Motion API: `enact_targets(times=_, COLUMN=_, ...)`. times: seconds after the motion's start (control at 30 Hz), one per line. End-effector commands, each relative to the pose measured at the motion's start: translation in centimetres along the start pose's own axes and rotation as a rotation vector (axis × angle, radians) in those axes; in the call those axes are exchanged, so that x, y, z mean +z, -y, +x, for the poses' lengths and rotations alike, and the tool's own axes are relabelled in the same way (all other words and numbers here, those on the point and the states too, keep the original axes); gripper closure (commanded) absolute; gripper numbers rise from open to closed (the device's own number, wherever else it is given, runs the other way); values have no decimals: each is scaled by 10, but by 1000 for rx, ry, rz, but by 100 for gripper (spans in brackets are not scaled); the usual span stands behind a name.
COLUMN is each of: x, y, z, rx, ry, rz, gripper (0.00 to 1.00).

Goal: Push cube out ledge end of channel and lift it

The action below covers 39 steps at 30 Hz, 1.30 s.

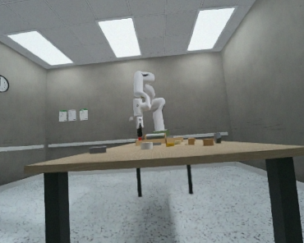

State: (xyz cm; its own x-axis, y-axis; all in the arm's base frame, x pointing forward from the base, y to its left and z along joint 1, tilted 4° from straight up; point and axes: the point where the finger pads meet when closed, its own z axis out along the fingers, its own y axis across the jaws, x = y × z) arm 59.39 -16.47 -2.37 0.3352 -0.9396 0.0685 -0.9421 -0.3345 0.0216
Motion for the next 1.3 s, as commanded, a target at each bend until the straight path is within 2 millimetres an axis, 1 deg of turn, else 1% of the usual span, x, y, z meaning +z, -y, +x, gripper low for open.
enact_targets(times=0.0, x=2, y=2, z=1, rx=0, ry=-2, rz=2, gripper=56)
enact_targets(times=0.4, x=25, y=2, z=1, rx=0, ry=-2, rz=2, gripper=56)
enact_targets(times=0.9, x=27, y=2, z=1, rx=0, ry=-2, rz=2, gripper=56)
enact_targets(times=0.93, x=27, y=2, z=1, rx=0, ry=-2, rz=2, gripper=100)
enact_targets(times=1.27, x=27, y=2, z=1, rx=0, ry=-2, rz=2, gripper=100)
